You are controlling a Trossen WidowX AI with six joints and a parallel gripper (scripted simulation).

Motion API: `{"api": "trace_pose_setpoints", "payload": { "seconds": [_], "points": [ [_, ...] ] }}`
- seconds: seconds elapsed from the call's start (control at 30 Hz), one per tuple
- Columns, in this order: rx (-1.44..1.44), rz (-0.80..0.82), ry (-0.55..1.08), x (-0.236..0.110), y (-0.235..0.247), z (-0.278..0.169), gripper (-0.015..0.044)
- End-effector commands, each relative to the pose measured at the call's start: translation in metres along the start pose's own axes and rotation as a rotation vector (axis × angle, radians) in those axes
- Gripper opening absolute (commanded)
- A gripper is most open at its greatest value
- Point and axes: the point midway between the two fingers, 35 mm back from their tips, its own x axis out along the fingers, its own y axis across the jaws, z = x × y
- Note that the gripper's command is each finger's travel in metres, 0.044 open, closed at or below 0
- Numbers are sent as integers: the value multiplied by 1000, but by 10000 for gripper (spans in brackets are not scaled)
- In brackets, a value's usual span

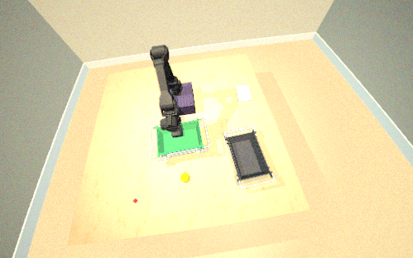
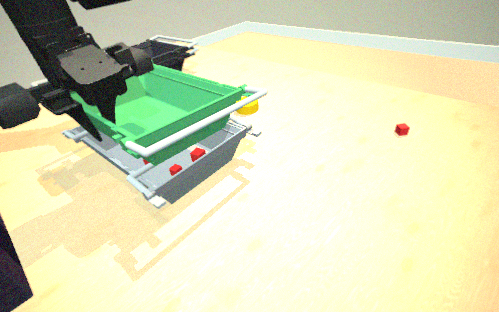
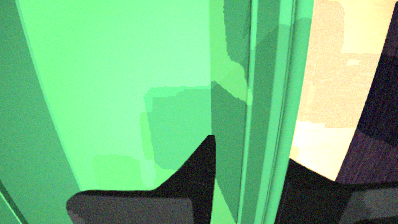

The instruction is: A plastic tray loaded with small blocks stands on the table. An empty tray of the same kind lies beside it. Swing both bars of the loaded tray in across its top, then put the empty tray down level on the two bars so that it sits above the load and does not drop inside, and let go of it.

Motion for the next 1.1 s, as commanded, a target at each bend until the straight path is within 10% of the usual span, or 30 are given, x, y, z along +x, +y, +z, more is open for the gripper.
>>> {"api": "trace_pose_setpoints", "payload": {
  "seconds": [0.0,0.8,1.07],
  "points": [
    [-1,-17,-1,4,-4,0,88],
    [-1,-17,-1,4,-4,0,440],
    [0,-17,1,1,-3,0,440]
  ]
}}
